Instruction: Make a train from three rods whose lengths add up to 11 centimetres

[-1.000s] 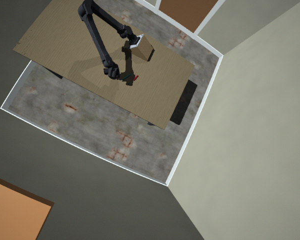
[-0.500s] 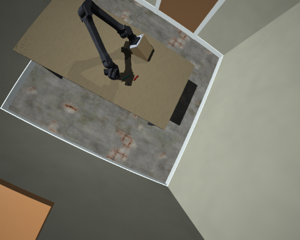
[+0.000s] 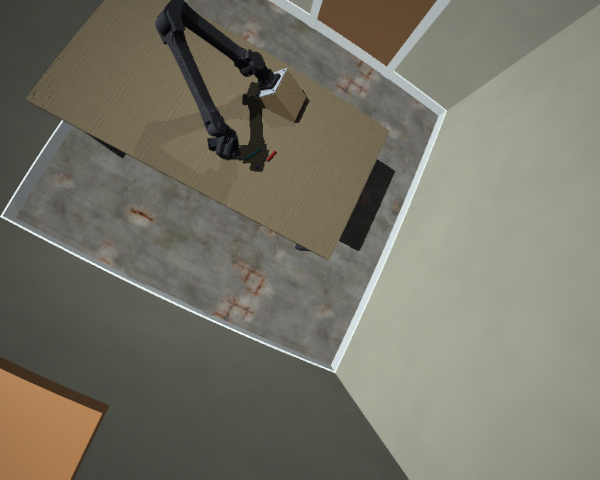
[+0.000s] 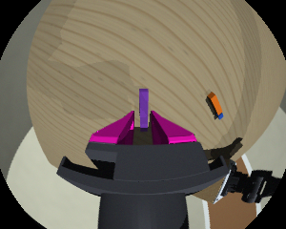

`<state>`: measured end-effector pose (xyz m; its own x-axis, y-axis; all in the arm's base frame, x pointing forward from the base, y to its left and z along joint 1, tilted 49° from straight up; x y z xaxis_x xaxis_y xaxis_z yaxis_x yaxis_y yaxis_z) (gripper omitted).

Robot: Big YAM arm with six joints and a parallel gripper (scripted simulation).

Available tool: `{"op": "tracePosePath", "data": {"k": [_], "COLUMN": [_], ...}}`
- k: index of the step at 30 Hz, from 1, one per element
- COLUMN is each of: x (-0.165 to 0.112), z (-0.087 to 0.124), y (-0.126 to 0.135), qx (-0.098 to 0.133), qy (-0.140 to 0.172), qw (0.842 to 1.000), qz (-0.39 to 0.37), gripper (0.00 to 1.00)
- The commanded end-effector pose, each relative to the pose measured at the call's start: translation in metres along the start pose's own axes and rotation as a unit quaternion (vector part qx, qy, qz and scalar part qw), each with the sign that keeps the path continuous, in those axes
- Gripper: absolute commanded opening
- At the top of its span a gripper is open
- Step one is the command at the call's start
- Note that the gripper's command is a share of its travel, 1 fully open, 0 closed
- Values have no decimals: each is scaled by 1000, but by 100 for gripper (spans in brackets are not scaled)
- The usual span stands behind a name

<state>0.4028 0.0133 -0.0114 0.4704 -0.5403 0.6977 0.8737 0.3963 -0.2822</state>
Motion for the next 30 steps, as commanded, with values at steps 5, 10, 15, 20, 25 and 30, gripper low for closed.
{"op": "tracePosePath", "data": {"k": [5, 10, 15, 20, 25, 30], "x": [-1, -1, -1, -1, -1, -1], "z": [-6, -6, -6, -6, -6, -6], "y": [3, 3, 3, 3, 3, 3], "qx": [-2, -2, -2, -2, -2, -2], "qy": [-2, -2, -2, -2, -2, -2], "qw": [1000, 1000, 1000, 1000, 1000, 1000], "qz": [1, 1, 1, 1, 1, 1], "gripper": [23, 23, 23, 23, 4, 4]}}
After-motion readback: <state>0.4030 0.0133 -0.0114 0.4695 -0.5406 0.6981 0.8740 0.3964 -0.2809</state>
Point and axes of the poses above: the point where the finger pads meet when closed, its own z axis back along the fingers, its own y axis across the jaws, x = y × z, the point moved 4 cm from there along z, back along the fingers, and after that the axes turned 11 degrees about -z, right-handed, at the moved point
